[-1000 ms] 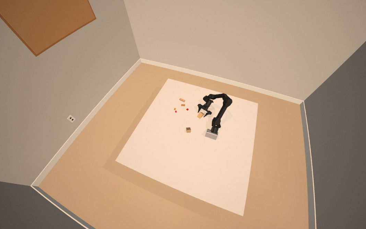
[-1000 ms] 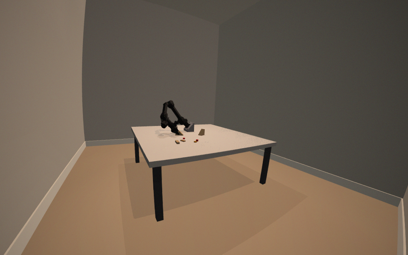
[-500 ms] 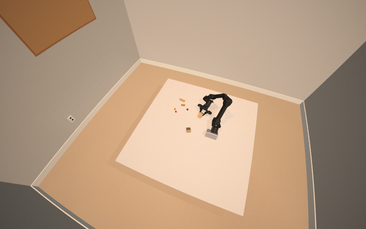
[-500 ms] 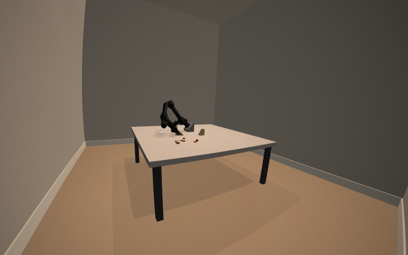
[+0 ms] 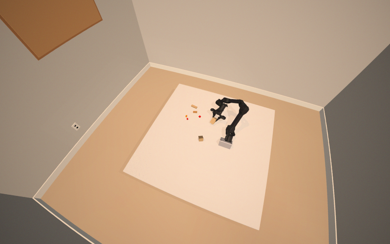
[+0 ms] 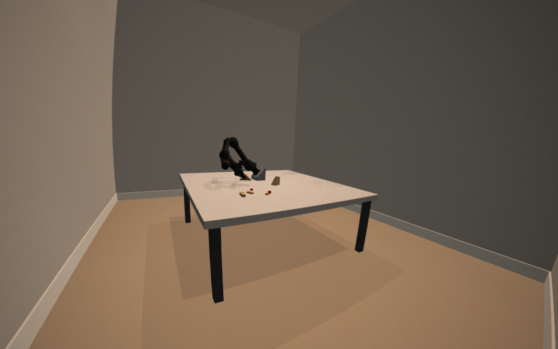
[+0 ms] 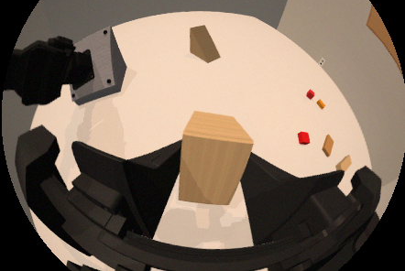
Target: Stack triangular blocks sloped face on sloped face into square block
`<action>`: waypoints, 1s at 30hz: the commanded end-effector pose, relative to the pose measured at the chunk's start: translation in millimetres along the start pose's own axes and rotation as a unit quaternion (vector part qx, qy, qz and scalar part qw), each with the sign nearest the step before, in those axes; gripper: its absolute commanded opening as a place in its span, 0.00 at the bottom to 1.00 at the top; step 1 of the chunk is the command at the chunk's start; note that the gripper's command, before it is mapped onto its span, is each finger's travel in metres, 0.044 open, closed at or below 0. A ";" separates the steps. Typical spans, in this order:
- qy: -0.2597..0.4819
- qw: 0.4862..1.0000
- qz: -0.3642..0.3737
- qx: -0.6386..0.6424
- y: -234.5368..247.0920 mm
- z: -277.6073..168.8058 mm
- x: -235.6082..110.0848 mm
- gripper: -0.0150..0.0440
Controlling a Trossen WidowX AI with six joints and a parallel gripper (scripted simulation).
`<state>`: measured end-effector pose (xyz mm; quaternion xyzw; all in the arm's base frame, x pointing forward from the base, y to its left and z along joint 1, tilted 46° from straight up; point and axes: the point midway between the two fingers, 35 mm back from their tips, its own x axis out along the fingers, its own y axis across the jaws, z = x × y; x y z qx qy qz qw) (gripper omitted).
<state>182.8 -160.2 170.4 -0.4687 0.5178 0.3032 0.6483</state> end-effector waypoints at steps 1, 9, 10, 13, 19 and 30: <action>0.001 1.000 -0.003 -0.001 -1.2 11.5 -13.3 0.25; -0.001 1.000 -0.004 0.000 3.6 37.5 -40.2 0.25; -0.001 1.000 -0.004 0.000 4.1 39.0 -41.9 0.25; -0.001 1.000 -0.004 0.000 4.3 39.5 -42.5 0.25; 0.014 0.998 0.011 0.060 6.1 38.8 -35.6 0.25; 0.061 0.976 0.033 0.207 11.1 40.9 -28.8 0.25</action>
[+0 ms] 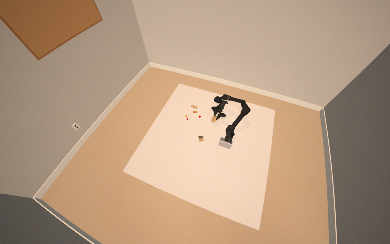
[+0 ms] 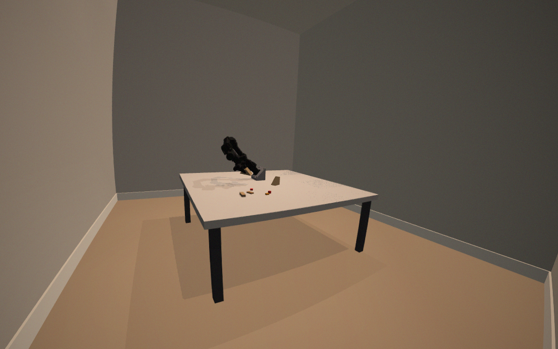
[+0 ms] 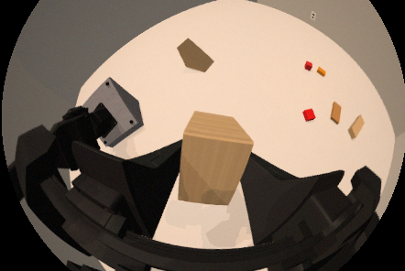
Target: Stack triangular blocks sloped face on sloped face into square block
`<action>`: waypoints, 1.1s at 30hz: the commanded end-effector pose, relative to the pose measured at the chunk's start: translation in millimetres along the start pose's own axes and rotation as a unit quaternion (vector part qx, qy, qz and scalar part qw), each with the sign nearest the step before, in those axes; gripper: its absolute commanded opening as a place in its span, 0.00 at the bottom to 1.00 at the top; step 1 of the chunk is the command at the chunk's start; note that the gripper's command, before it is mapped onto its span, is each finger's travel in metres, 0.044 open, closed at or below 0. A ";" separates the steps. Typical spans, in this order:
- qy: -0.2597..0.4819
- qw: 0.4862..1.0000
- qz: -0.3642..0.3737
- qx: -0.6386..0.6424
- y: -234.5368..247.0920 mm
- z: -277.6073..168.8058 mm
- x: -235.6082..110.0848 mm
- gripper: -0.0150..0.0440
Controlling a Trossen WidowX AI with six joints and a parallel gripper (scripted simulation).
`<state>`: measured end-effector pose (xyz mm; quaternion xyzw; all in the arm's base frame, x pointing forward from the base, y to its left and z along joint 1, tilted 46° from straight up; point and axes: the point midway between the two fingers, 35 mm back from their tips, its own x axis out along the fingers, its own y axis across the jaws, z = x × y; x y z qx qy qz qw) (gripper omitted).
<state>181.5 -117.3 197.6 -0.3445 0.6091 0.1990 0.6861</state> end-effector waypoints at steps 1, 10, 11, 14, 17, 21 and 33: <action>0.015 0.999 0.006 0.042 2.5 0.6 2.1 0.25; 0.058 0.985 0.004 0.161 5.9 1.0 6.2 0.25; 0.063 0.983 0.002 0.174 6.2 1.0 6.5 0.25; 0.077 0.974 -0.003 0.212 7.0 1.1 7.6 0.25; 0.090 0.964 -0.010 0.250 7.8 1.3 8.4 0.25; 0.107 0.948 -0.021 0.299 8.6 1.5 9.4 0.25; 0.146 0.884 -0.074 0.438 9.8 2.7 10.8 0.25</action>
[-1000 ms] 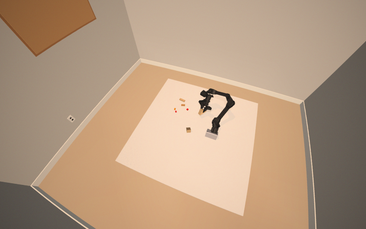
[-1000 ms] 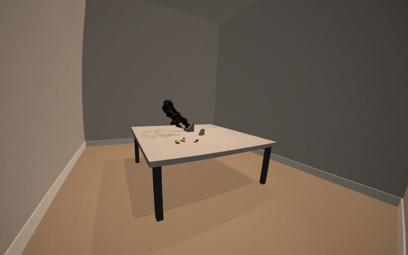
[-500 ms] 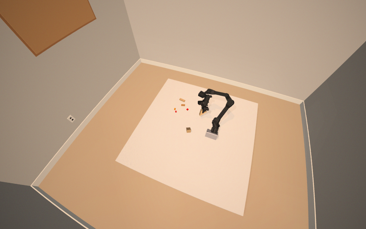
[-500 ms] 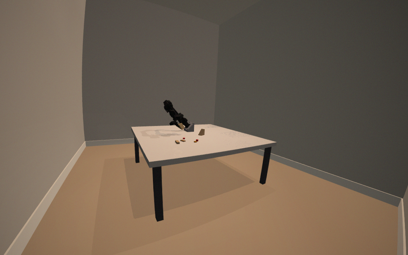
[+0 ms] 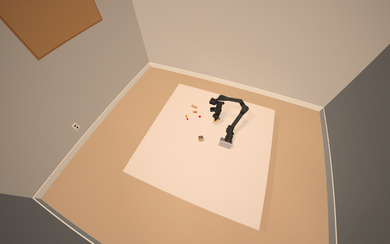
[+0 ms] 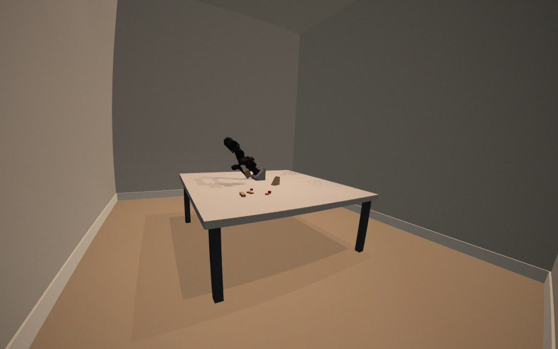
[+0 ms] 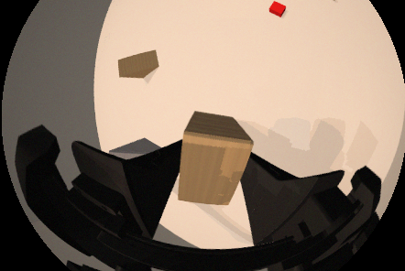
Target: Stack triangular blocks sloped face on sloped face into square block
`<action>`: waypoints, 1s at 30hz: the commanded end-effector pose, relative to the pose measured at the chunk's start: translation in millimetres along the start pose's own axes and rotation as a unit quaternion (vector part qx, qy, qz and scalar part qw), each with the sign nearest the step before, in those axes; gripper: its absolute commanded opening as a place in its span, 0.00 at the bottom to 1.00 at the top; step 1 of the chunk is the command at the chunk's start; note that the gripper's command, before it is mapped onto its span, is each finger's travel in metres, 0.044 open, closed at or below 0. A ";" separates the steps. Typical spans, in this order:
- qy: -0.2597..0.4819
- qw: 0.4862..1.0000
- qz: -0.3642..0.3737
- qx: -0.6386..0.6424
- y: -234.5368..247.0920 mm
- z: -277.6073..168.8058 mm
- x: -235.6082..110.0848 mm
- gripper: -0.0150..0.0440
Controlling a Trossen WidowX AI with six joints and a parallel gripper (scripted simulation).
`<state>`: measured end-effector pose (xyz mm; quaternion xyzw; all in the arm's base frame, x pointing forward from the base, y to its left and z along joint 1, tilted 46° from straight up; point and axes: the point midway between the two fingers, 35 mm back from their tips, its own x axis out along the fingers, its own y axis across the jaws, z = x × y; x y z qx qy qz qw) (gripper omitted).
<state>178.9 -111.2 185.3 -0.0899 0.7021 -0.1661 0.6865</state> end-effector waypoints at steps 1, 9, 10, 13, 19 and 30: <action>0.007 0.999 -0.015 0.039 1.2 -0.3 0.1 0.25; 0.009 0.988 -0.054 0.141 2.4 1.3 -0.6 0.25; 0.008 0.986 -0.059 0.154 2.5 1.6 -0.8 0.25; 0.005 0.979 -0.074 0.192 3.0 2.4 -1.4 0.25; -0.008 0.959 -0.103 0.265 3.7 4.4 -3.0 0.25; -0.048 0.906 -0.152 0.393 4.6 8.6 -7.9 0.25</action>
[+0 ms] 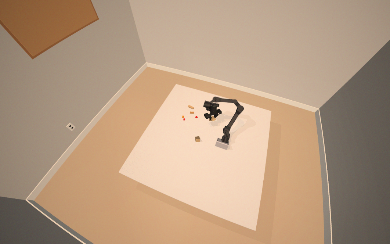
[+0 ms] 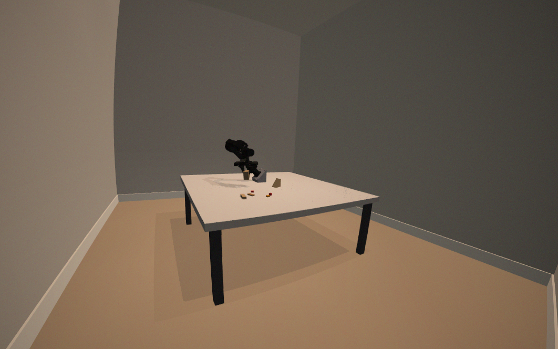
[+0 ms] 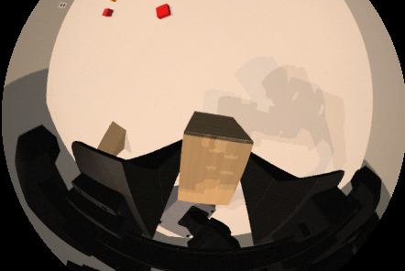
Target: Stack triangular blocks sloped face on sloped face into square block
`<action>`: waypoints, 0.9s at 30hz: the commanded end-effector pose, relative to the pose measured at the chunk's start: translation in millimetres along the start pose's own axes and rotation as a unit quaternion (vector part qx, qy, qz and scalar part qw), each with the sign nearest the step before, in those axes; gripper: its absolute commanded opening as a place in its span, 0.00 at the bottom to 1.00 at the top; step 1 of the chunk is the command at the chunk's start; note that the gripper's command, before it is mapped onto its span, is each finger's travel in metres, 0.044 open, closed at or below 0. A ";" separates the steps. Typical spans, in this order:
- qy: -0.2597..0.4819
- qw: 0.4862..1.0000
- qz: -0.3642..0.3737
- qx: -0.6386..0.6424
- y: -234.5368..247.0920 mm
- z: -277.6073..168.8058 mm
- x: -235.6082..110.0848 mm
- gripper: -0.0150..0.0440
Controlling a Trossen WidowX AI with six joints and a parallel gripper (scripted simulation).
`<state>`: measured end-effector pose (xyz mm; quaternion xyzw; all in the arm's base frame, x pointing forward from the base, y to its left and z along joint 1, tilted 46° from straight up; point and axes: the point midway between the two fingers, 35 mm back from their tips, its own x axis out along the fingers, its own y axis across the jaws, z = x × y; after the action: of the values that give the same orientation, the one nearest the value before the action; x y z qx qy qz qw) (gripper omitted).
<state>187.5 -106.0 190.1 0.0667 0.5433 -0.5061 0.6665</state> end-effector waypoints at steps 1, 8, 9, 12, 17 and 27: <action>-0.015 0.999 -0.011 0.038 0.9 0.6 -2.0 0.25; -0.050 0.990 -0.026 0.128 3.1 3.4 -6.6 0.25; -0.055 0.988 -0.028 0.141 3.5 3.8 -7.3 0.25; -0.068 0.983 -0.030 0.170 4.4 4.9 -9.1 0.25; -0.069 0.982 -0.029 0.172 7.6 5.3 -10.0 0.25; -0.064 0.983 -0.020 0.168 47.5 5.7 -18.7 0.25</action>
<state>220.9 -83.2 187.0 0.1300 0.4074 -0.6103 0.6668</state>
